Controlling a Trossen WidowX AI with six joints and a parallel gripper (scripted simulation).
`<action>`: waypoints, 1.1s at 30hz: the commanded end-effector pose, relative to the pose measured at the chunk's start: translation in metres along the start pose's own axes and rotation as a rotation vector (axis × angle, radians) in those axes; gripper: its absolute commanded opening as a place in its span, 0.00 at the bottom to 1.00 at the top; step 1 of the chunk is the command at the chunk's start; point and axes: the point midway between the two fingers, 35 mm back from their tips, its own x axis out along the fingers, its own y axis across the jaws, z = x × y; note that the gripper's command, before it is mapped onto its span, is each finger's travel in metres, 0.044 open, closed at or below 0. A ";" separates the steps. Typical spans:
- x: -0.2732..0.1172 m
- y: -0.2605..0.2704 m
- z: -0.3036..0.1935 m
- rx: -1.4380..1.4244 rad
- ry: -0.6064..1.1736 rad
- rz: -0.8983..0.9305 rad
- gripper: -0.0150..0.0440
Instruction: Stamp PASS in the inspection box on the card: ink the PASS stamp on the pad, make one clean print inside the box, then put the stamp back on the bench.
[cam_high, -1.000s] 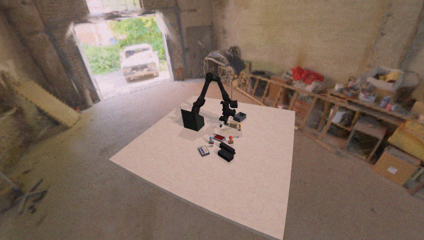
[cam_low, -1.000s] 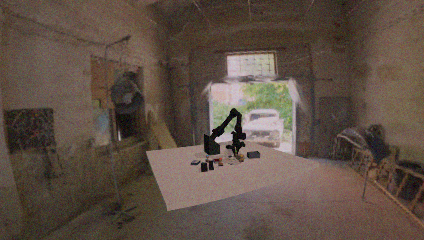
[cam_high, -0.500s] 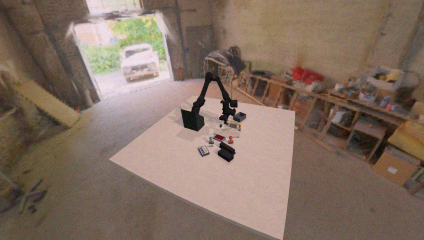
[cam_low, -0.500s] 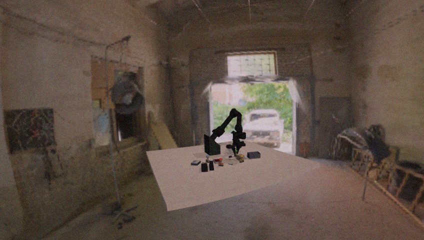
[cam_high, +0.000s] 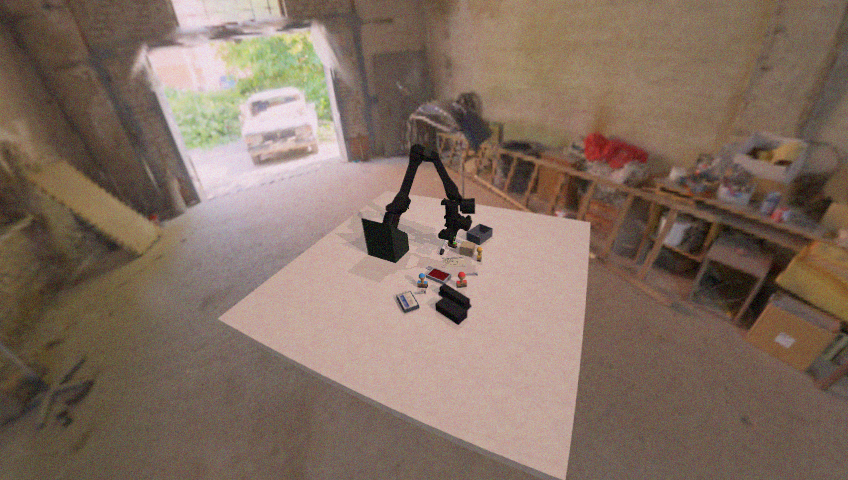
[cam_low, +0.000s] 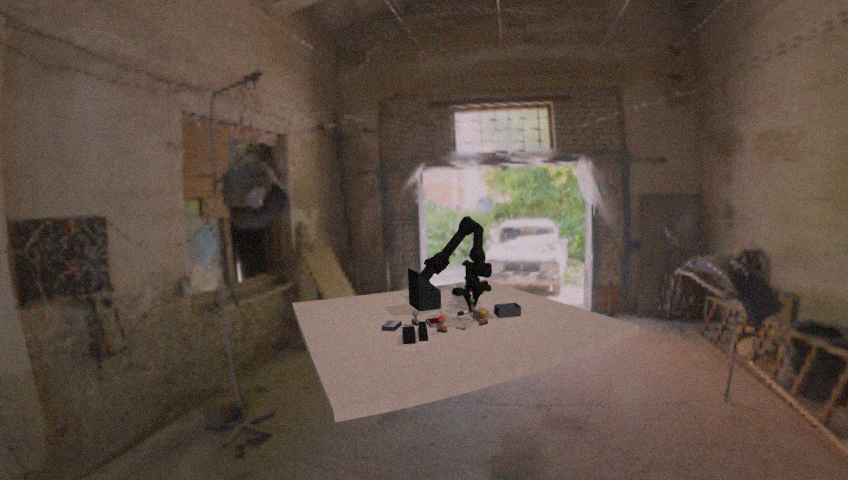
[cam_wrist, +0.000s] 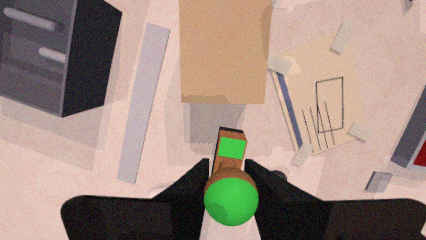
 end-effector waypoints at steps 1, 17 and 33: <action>-0.002 0.001 0.000 -0.004 0.001 0.003 0.25; -0.010 0.000 0.000 -0.004 0.001 0.005 0.25; -0.018 0.000 0.000 -0.004 0.001 0.007 0.25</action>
